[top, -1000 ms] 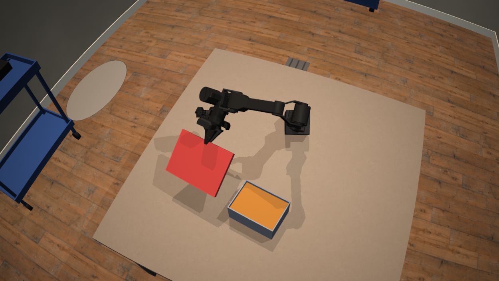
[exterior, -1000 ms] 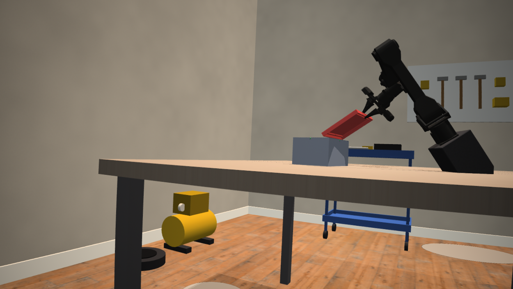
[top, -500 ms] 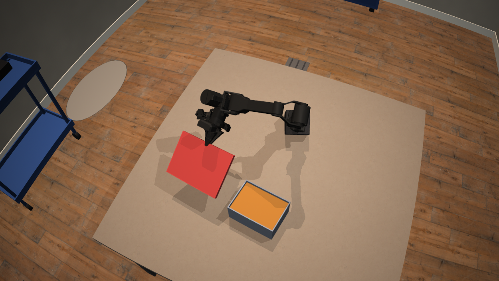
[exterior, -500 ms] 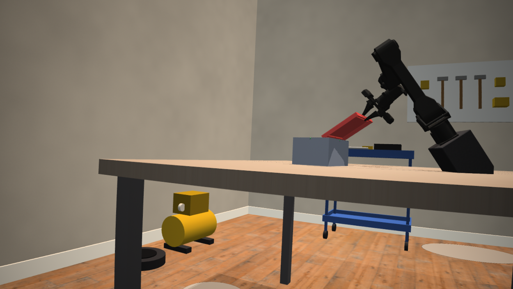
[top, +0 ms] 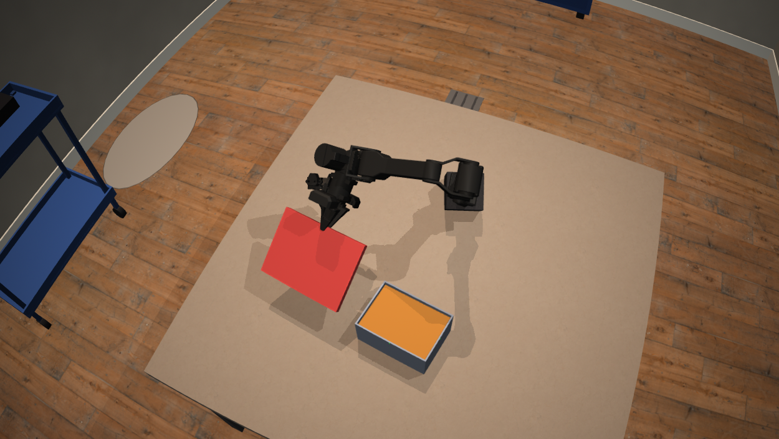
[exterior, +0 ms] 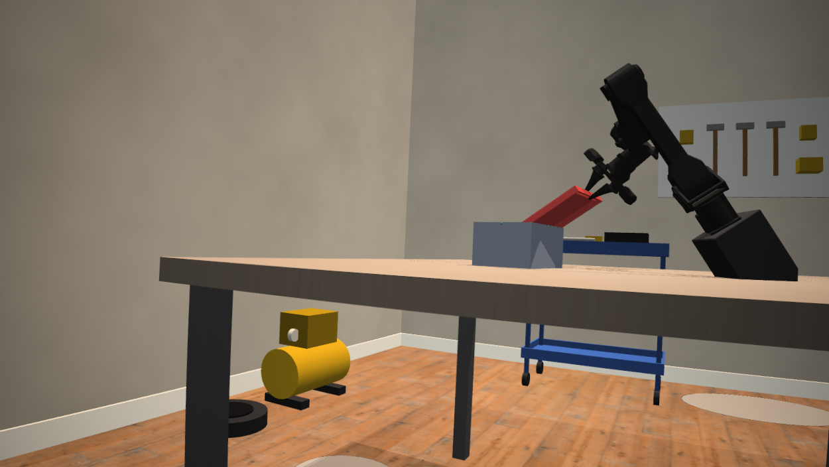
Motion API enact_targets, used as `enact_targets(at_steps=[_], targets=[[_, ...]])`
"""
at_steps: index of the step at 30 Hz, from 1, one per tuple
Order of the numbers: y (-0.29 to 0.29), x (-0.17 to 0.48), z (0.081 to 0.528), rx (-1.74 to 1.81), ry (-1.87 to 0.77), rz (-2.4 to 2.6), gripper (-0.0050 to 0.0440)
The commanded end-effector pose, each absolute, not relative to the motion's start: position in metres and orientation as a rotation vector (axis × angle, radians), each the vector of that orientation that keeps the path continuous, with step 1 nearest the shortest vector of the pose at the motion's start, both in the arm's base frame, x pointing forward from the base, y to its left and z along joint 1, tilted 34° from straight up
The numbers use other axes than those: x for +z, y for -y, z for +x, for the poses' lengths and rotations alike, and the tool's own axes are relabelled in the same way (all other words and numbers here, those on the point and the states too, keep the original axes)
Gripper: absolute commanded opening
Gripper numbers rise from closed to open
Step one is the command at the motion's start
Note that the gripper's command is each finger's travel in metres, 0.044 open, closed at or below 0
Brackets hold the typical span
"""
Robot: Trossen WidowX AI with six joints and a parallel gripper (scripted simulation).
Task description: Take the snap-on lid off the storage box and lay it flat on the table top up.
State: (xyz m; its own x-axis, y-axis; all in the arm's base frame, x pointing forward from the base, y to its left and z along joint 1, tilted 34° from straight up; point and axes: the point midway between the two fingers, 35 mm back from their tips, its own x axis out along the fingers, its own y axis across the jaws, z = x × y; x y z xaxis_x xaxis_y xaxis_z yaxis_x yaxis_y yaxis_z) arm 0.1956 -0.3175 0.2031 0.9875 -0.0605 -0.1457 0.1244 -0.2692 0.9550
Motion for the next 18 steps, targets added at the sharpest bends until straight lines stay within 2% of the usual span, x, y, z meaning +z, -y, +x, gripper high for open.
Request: enact_targets(at_steps=[1,18], targets=[[0.316,0.197,0.198,-0.18,-0.045,1.843,-0.005],[0.314,0.186,0.205,-0.18,-0.045,1.843,-0.005]])
